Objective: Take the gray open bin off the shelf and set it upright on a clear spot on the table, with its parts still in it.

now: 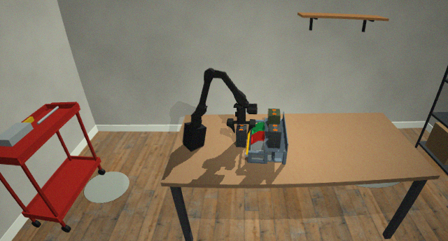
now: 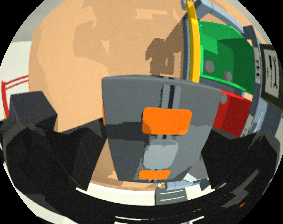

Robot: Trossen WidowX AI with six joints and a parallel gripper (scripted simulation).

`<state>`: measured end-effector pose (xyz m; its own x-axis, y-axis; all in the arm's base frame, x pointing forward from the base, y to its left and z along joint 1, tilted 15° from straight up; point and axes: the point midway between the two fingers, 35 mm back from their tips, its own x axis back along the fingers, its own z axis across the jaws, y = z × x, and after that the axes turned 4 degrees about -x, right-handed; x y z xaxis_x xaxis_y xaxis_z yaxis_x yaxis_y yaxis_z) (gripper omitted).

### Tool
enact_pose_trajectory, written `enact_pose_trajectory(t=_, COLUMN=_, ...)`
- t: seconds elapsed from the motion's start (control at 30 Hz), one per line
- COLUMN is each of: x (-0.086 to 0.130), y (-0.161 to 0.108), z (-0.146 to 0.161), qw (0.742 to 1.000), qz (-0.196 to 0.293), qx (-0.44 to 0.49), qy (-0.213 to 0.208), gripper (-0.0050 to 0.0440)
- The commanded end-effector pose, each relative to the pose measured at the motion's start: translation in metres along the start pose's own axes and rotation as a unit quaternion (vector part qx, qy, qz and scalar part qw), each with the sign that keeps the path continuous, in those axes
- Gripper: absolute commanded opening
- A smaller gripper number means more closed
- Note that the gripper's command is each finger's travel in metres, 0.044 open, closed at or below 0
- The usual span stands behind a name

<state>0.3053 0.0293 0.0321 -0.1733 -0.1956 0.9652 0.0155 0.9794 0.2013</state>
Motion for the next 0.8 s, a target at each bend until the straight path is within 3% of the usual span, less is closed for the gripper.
enact_pose_trajectory(t=0.0, x=0.0049, y=0.001, z=-0.0049, qw=1.0, qz=0.0, qx=0.0, qy=-0.012, gripper=0.044)
enact_pose_trajectory(t=0.03, x=0.0056, y=0.0013, z=-0.0048, qw=1.0, qz=-0.001, qx=0.002, qy=-0.012, gripper=0.0)
enact_pose_trajectory(t=0.77, x=0.0056, y=0.0013, z=-0.0048, qw=1.0, qz=-0.001, qx=0.002, qy=-0.012, gripper=0.0)
